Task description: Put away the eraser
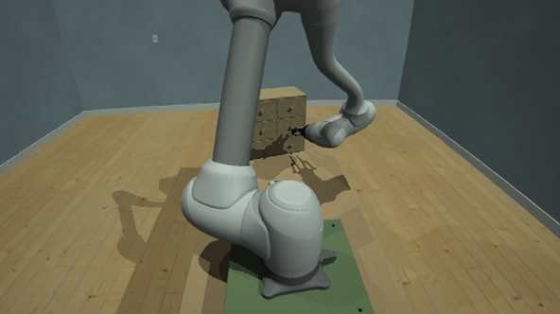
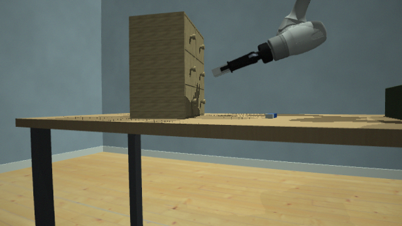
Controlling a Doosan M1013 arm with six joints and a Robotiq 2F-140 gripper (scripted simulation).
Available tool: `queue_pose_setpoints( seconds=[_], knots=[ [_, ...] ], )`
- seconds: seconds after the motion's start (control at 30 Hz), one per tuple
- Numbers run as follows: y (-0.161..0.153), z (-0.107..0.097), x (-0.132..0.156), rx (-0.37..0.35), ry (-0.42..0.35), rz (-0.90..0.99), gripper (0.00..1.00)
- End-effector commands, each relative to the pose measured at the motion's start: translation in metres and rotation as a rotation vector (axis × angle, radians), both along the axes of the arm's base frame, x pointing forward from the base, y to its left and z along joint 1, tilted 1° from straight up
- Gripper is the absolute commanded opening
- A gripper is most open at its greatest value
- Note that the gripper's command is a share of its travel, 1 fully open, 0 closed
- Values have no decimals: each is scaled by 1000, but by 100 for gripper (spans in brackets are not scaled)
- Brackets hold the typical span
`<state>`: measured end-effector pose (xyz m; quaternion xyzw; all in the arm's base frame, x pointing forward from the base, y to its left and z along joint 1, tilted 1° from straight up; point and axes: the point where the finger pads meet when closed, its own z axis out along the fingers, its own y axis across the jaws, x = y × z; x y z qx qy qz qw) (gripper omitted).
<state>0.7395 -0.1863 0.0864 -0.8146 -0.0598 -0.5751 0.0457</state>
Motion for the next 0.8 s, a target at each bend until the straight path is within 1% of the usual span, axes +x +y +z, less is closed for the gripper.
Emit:
queue_pose_setpoints(
  seconds=[0.0,0.77],
  knots=[
    [1,-2,7,0,0,0,20],
    [2,-3,11,0,0,0,20]
  ],
)
